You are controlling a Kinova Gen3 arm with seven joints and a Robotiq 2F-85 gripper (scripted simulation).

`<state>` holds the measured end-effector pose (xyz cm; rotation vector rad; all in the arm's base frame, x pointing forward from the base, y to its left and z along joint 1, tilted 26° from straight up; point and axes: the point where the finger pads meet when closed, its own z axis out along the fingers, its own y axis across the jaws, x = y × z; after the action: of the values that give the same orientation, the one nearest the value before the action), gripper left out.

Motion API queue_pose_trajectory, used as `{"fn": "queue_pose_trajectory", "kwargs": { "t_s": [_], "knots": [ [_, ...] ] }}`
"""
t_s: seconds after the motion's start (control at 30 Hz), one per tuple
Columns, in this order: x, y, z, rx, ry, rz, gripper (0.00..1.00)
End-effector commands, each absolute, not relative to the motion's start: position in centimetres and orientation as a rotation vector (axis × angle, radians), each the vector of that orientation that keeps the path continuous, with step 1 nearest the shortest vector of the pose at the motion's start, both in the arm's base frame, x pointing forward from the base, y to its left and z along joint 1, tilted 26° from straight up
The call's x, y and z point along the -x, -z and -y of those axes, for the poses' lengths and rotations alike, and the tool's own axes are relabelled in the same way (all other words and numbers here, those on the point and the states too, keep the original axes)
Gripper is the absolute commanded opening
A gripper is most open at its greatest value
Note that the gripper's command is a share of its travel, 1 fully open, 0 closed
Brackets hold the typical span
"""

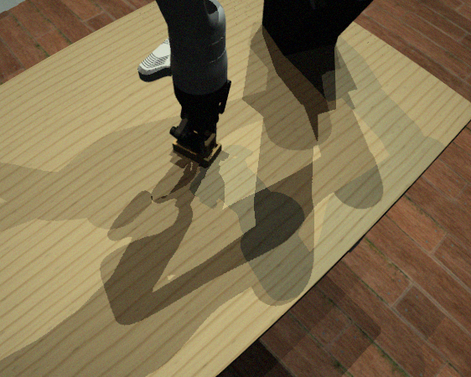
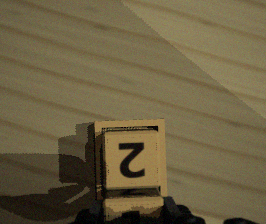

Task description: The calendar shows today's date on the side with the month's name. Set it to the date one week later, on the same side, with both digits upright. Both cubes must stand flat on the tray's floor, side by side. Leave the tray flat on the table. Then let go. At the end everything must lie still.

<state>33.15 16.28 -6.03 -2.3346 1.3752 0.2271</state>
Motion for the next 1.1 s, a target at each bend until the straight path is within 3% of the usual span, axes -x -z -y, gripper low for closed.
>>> {"fn": "queue_pose_trajectory", "kwargs": {
  "t_s": [0.0, 1.07],
  "knots": [
    [-33.13, 6.13, -16.34, 2.334, -0.229, -1.376, 0.26],
    [-33.18, 6.75, -16.65, 2.334, -0.229, -1.376, 0.26]
  ]
}}
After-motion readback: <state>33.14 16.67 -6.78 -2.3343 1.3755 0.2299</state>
